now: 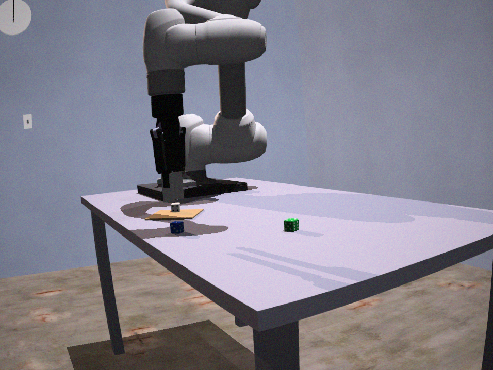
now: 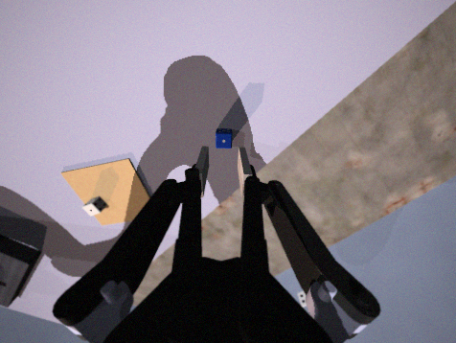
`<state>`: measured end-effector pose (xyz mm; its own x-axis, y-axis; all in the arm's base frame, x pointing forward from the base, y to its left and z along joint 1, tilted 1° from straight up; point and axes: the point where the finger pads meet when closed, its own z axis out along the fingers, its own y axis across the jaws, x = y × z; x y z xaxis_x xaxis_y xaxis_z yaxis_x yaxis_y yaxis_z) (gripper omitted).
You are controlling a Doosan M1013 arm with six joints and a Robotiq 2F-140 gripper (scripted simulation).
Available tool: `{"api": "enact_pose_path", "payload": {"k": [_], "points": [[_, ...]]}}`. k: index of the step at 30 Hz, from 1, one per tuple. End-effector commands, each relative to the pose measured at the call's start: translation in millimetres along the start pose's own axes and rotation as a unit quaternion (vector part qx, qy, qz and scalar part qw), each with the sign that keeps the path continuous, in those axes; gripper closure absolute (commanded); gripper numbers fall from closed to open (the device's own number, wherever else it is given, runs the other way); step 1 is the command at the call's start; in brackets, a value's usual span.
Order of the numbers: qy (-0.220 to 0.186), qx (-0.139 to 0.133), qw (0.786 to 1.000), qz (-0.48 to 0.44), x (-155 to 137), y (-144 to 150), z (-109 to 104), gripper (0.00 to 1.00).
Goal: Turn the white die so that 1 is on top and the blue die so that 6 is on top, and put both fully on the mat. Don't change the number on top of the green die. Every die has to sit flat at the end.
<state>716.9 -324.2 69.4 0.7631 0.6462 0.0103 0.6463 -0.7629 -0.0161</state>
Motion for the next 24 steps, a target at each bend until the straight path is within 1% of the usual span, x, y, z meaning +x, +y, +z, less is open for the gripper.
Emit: {"api": "enact_pose_path", "payload": {"k": [1,14,16,24], "points": [[0.0,0.0,1.0,0.0,0,0,3,0.68],[0.0,0.0,1.0,0.0,0,0,23,0.68],[0.0,0.0,1.0,0.0,0,0,23,0.68],[0.0,0.0,1.0,0.0,0,0,34,0.68]]}}
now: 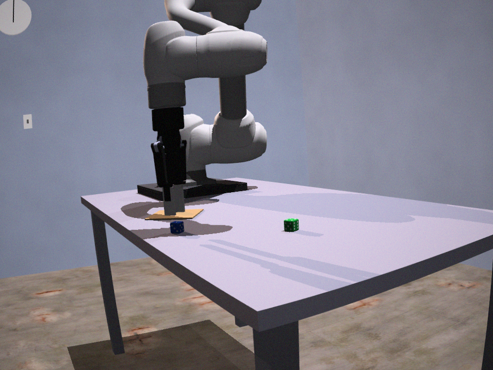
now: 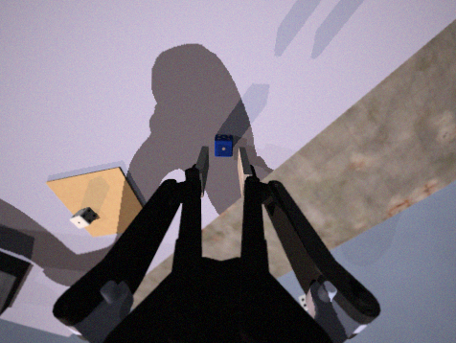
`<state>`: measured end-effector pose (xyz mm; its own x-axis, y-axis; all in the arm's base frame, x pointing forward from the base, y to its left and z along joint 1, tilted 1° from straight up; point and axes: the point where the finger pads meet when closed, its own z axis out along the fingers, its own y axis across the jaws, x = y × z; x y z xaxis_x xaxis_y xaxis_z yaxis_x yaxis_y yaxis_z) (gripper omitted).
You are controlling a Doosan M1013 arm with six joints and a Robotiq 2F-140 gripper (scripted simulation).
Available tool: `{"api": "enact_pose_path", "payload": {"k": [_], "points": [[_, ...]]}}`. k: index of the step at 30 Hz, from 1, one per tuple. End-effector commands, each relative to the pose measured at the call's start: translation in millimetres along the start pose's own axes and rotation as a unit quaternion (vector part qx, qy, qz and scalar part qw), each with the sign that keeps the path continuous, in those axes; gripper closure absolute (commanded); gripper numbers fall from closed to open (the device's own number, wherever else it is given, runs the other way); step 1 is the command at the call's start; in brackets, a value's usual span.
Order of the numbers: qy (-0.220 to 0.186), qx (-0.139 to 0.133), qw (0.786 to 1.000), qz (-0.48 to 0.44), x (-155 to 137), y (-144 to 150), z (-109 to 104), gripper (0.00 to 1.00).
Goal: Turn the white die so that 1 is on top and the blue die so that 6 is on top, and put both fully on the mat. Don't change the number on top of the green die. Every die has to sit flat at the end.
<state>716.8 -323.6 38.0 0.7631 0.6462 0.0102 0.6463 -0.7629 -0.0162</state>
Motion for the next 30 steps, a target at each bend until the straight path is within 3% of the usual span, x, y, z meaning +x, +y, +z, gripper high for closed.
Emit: {"api": "enact_pose_path", "payload": {"k": [1,30], "points": [[0.0,0.0,1.0,0.0,0.0,0.0,3.9,0.68],[0.0,0.0,1.0,0.0,0.1,0.0,12.0,0.68]]}}
